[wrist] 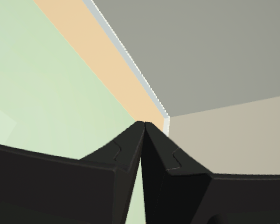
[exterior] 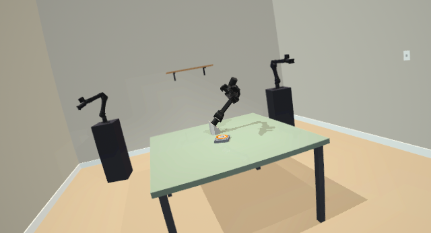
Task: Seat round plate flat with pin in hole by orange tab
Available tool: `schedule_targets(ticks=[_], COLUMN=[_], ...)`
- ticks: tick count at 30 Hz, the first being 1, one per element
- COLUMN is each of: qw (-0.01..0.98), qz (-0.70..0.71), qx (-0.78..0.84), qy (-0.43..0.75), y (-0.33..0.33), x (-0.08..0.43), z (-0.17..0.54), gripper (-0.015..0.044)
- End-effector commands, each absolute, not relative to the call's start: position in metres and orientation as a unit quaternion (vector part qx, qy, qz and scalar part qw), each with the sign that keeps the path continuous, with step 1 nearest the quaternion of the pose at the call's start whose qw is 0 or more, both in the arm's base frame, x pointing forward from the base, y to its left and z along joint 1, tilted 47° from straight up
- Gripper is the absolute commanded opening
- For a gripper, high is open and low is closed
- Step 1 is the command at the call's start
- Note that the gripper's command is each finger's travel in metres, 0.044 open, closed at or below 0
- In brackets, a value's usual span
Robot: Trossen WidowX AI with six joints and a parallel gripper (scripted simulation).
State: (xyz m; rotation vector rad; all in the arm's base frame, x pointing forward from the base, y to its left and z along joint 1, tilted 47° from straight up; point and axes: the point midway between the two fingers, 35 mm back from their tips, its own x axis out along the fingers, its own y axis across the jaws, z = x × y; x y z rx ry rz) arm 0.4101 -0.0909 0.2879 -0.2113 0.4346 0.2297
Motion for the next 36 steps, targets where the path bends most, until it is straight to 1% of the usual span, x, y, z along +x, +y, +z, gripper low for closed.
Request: schedule_targets(ticks=[1,6,8,11,14,20,27,36], qw=[0.937,0.874,0.860,0.791,0.713,0.644,0.644,0.643], qz=[0.157,0.226,0.235,0.277,0.321,0.351,0.351,0.352], qx=[-0.072,-0.009,0.010,0.081,0.151,0.211,0.211,0.211], qy=[0.303,0.429,0.453,0.539,0.604,0.646,0.647,0.646], y=[-0.085,-0.068,-0.064,-0.044,-0.025,-0.004,-0.006,0.026], x=[0.411,0.392,0.386,0.358,0.327,0.307,0.301,0.297], z=[0.221,0.129,0.114,0.063,0.027,0.010,0.004,-0.025], gripper=[0.0000,0.0000,0.0000,0.0000,0.0000,0.0000,0.0000,0.0000])
